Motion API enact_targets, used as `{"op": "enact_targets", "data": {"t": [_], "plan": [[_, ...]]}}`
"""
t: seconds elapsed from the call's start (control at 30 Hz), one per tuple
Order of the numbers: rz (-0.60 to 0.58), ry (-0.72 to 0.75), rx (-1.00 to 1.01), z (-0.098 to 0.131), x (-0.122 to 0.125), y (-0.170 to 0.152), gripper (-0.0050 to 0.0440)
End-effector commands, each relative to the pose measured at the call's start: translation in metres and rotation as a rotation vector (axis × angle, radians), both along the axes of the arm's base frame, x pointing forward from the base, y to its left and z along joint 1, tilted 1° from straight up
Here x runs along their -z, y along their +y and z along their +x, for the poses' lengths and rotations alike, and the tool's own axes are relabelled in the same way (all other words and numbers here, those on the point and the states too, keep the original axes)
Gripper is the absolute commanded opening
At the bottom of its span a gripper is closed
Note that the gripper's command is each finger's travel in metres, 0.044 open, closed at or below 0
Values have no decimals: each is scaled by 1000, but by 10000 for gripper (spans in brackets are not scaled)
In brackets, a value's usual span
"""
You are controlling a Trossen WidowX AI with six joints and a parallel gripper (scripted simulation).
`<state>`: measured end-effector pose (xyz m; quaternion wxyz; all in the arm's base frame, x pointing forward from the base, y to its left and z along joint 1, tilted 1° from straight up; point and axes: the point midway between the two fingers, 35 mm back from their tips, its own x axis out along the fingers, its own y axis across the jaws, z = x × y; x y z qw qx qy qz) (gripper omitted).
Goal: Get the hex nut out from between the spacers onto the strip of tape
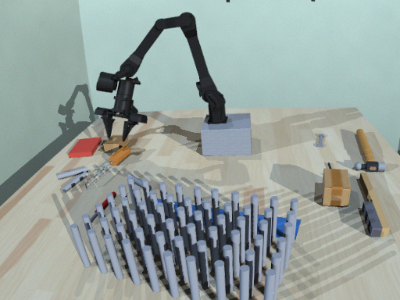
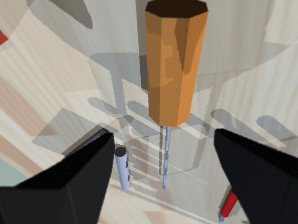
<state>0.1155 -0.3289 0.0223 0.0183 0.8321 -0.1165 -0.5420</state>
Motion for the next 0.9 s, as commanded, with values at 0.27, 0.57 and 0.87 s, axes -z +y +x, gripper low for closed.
{"op": "enact_targets", "data": {"t": [0.27,0.57,0.87], "plan": [[-7,-2,5,0,14,-3,280],[-5,-1,5,0,29,-3,280],[-3,-1,5,0,41,-3,280]]}}
